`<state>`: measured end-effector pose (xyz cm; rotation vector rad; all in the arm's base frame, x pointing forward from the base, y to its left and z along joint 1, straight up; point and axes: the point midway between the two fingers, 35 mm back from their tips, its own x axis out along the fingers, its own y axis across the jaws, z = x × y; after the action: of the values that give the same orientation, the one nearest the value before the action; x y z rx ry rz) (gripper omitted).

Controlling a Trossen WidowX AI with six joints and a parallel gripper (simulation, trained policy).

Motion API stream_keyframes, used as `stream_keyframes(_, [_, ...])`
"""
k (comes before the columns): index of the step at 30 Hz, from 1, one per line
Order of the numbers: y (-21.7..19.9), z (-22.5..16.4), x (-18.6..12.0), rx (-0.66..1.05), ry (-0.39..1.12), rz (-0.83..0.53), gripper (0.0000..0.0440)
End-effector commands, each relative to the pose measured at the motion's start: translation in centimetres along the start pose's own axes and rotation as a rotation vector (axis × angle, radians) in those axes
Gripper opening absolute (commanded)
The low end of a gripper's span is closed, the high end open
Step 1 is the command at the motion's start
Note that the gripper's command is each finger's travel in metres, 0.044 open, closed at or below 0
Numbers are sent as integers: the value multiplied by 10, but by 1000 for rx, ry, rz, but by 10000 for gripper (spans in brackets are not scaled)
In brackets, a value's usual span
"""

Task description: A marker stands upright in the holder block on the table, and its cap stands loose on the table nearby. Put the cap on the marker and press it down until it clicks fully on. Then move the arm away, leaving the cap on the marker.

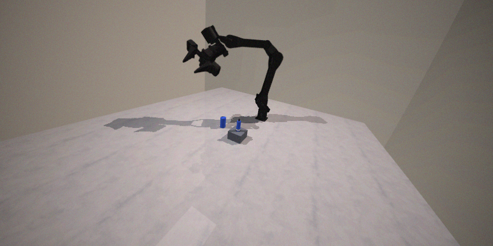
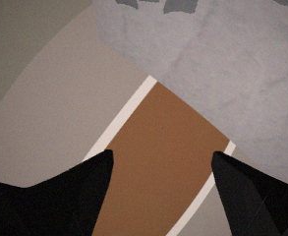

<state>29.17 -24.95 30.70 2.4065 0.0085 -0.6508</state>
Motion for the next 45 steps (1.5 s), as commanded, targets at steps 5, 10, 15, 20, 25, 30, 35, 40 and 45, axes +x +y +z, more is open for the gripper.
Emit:
stream_keyframes(5, [-12, 6, 10, 2, -43, -62, 310])
stream_keyframes(10, [-22, 10, 15, 3, -72, -109, 310])
stream_keyframes(15, [-32, 13, 21, 4, -101, -155, 310])
stream_keyframes(20, [-42, 17, 25, 4, -132, -202, 310])
stream_keyframes(25, [-52, 21, 29, 3, -163, -247, 310])
stream_keyframes(30, [-62, 24, 32, 1, -195, -292, 310])
stream_keyframes(35, [-71, 28, 35, -1, -228, -336, 311])
stream_keyframes(40, [-80, 33, 37, -4, -262, -379, 311])
stream_keyframes(45, [-89, 37, 38, -8, -296, -421, 311])
